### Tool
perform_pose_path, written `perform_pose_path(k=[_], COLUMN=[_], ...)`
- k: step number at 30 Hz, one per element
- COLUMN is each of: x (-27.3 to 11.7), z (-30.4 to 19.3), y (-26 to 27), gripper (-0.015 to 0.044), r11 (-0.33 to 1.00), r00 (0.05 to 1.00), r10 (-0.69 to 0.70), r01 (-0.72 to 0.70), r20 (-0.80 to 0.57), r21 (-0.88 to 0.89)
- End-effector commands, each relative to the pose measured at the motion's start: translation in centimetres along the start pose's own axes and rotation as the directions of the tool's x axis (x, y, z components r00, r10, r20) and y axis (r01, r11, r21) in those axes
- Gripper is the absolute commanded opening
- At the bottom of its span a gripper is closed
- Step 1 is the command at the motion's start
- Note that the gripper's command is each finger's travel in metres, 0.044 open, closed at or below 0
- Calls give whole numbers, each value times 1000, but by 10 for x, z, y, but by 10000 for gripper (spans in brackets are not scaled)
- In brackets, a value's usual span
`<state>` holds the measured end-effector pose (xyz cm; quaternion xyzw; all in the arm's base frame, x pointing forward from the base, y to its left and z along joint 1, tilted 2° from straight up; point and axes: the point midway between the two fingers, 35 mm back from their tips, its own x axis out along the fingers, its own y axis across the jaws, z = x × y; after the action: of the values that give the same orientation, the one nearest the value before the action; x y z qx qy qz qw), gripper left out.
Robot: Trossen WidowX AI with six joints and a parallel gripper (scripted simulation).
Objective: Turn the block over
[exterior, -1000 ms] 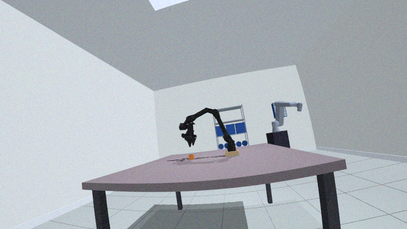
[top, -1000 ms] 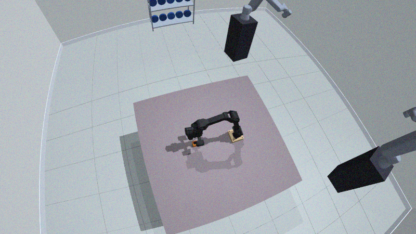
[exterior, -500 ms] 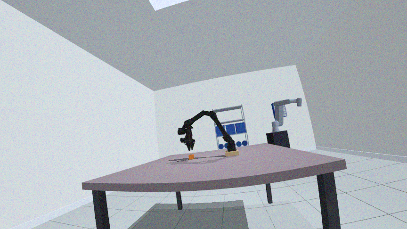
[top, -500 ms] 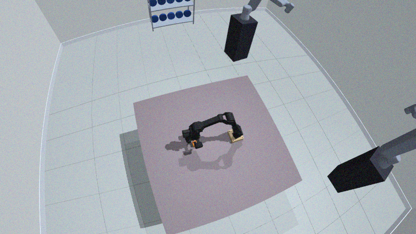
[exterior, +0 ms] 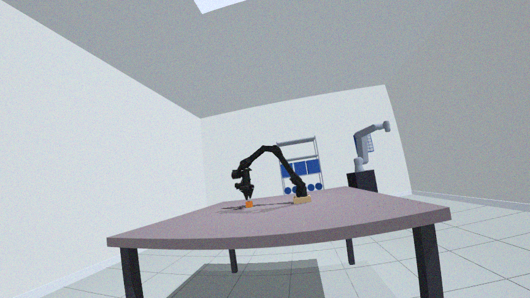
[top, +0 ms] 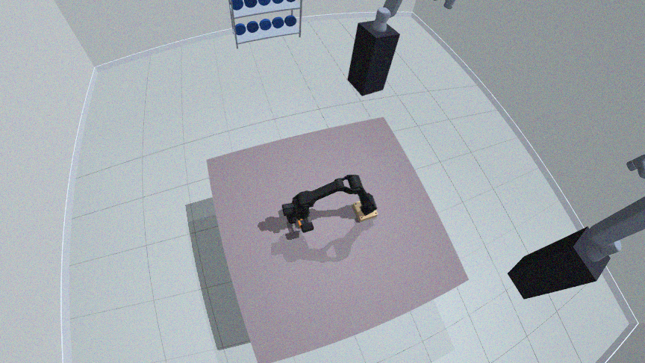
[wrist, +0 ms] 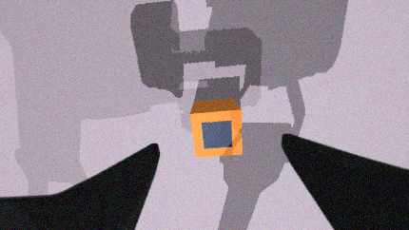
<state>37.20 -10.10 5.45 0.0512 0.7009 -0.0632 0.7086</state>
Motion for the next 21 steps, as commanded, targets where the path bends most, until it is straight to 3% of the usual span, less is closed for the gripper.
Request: perform_pose_path(k=[1, 16, 21], x=[10, 32, 32], z=[-1, -2, -2], y=[1, 1, 1], gripper=[440, 440, 309], r11=[1000, 1000, 1000], r00=[1000, 1000, 1000], r10=[5, 5, 5], r01=[-5, -5, -5], r20=[-9, -9, -9], r21=[-3, -3, -3])
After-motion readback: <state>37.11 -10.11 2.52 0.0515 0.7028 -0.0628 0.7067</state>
